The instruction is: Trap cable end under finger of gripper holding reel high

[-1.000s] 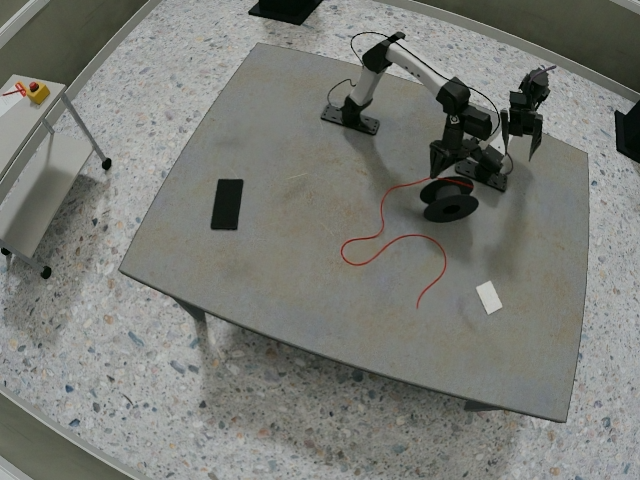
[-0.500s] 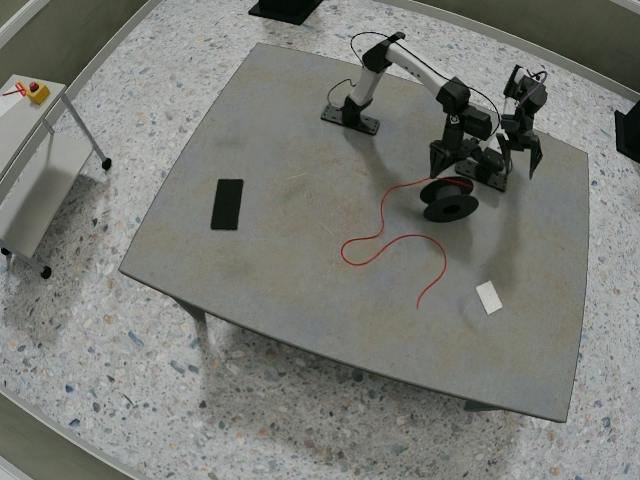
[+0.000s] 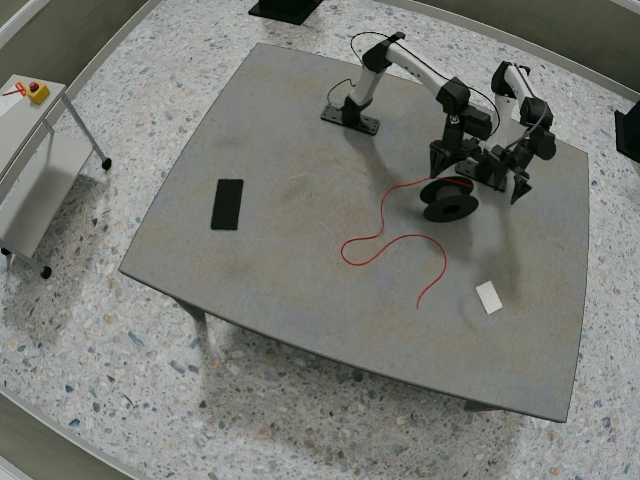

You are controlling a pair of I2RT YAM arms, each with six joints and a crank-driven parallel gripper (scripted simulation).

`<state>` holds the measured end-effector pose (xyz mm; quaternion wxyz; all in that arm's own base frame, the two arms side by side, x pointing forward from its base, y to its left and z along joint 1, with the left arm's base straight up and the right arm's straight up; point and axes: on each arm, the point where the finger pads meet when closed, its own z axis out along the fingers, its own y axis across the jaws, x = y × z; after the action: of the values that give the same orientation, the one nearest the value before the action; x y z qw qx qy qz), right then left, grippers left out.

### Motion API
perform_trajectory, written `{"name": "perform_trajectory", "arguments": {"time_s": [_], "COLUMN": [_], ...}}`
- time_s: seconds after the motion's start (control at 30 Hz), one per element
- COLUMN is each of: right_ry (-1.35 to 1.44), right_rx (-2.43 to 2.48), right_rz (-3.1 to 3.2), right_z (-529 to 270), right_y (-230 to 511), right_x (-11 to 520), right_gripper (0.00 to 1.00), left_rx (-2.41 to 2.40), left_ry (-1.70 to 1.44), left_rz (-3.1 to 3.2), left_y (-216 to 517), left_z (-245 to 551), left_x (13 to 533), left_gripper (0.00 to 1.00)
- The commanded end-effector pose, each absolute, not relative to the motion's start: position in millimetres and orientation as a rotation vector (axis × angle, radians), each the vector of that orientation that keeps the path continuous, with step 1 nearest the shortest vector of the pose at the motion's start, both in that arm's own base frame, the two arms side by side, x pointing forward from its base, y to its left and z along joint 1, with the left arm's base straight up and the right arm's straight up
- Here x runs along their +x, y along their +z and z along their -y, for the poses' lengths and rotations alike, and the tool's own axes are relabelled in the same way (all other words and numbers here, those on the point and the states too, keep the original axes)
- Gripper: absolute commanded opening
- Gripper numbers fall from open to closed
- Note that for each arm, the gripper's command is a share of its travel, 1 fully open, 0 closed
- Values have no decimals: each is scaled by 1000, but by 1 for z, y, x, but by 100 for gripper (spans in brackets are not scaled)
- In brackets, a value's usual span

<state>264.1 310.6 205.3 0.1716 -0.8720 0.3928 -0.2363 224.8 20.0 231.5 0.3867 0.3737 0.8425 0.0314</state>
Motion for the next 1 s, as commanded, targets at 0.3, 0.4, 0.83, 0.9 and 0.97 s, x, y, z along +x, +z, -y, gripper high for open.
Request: {"name": "perform_trajectory", "arguments": {"time_s": [0.3,0.4,0.83,0.9,0.97], "right_ry": [-670,-670,-670,-670,-670], "right_rx": [-2448,-2448,-2448,-2448,-2448], "right_rz": [-1126,-1126,-1126,-1126,-1126], "right_z": [-309,-309,-309,-309,-309], "right_y": [215,215,215,215,215], "right_x": [265,265,265,265,265], "right_gripper": [0,0,0,0,0], "left_rx": [1203,1193,1188,1188,1188], "left_ry": [-476,-542,-624,-622,-622], "left_rz": [-1959,-1933,-1910,-1909,-1909], "left_y": [210,209,205,205,205], "left_z": [23,27,32,32,32], "left_x": [212,212,211,211,211], "left_gripper": [75,75,75,75,75]}}
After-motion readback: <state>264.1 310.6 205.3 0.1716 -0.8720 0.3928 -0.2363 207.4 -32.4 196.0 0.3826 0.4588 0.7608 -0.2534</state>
